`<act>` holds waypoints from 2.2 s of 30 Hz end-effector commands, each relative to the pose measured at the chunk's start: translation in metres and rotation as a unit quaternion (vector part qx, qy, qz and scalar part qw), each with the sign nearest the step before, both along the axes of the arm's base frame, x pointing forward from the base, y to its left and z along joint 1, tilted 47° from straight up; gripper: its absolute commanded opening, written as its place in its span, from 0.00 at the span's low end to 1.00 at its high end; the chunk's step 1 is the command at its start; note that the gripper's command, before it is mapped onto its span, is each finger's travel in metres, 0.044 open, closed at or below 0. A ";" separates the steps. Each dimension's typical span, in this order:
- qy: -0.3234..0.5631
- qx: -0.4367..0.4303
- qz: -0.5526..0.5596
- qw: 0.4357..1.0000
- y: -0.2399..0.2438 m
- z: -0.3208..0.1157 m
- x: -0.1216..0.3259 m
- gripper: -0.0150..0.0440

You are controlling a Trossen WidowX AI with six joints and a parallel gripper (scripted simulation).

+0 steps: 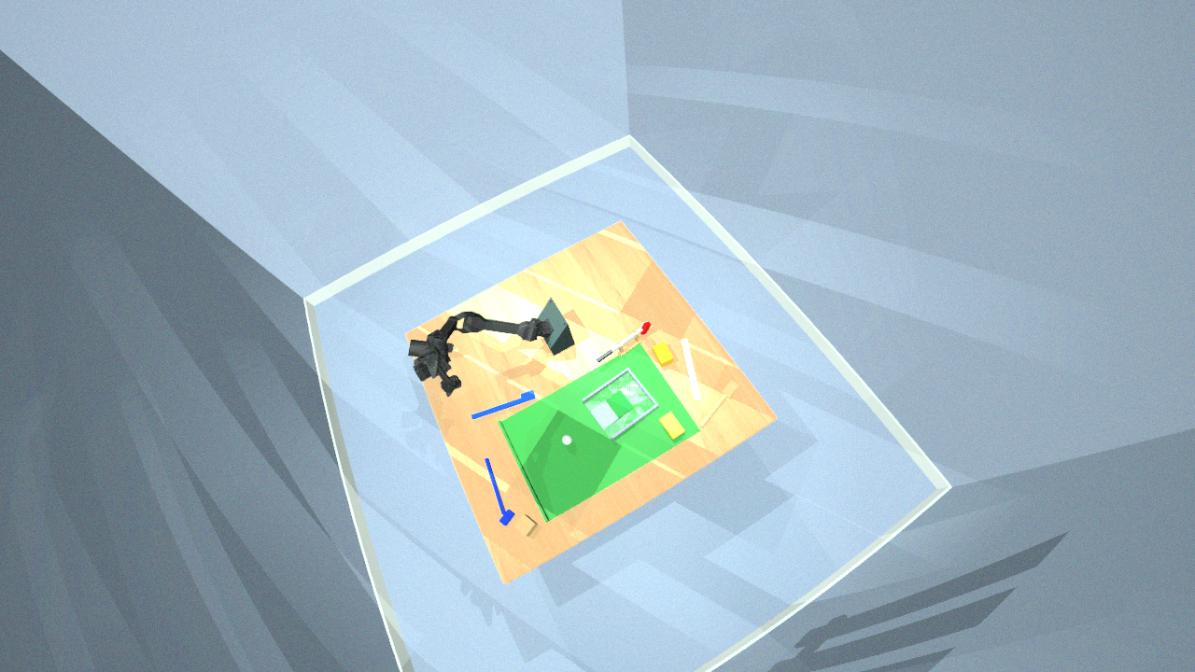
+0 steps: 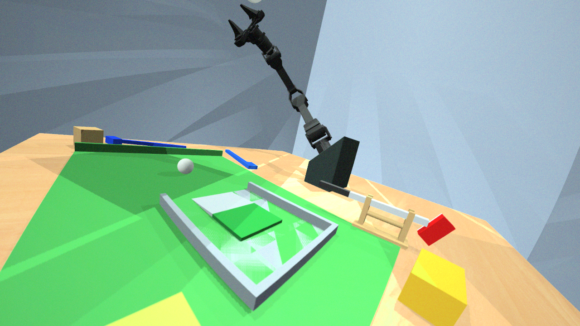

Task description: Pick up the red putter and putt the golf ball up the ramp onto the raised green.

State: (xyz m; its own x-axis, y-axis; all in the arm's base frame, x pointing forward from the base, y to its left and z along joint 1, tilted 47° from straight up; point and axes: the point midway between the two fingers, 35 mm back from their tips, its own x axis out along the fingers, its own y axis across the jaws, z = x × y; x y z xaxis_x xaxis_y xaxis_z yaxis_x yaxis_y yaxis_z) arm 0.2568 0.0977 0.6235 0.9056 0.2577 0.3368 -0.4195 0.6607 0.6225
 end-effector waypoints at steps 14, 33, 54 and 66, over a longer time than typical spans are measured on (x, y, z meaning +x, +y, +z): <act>0.177 -0.296 -0.009 0.939 0.088 -0.186 0.118 1.00; 0.324 -0.735 0.155 0.575 0.128 -0.512 0.120 1.00; 0.284 -0.851 0.440 0.042 0.041 -0.713 -0.026 1.00; 0.285 -0.851 0.440 0.041 0.024 -0.733 -0.025 1.00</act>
State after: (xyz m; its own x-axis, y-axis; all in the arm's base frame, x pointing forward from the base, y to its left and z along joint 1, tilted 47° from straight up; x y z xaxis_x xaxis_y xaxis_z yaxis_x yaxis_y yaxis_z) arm 0.2313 0.1249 -0.1054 0.0287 -0.5090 -0.8603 -0.9853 -0.1592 0.0614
